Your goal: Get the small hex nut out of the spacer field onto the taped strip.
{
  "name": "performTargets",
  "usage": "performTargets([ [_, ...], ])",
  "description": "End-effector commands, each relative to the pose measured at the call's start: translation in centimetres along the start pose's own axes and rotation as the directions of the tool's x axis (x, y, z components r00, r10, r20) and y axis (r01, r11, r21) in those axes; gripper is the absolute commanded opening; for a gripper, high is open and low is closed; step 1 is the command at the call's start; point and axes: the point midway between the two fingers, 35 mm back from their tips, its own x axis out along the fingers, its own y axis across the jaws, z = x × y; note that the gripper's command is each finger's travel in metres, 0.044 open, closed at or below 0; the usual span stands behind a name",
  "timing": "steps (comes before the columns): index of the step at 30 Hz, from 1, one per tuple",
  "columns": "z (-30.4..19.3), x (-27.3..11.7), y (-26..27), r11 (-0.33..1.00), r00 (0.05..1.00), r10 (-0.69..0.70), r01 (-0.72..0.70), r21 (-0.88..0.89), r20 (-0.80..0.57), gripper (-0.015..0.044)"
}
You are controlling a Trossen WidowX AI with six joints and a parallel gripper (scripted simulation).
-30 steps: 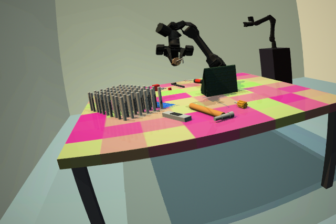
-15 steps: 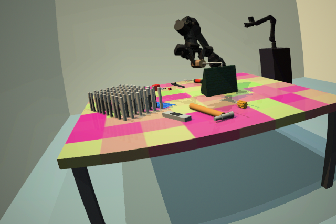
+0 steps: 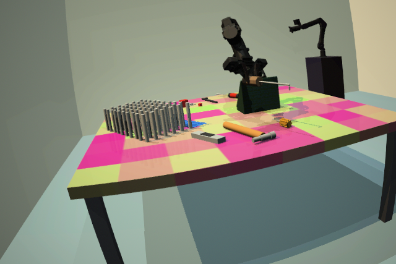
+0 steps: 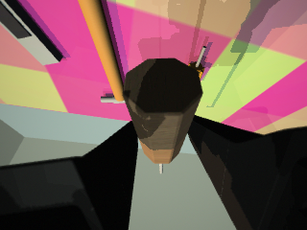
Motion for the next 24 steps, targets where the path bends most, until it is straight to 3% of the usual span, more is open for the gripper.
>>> performTargets([
  [1, -0.2, 0.1, 0.3, 1.000, 1.000, 0.004, -0.003, 0.009, -0.014, 0.0000],
  [24, 1.2, 2.8, 0.5, 1.000, 1.000, 0.005, -0.005, 0.010, -0.014, 0.0000],
])
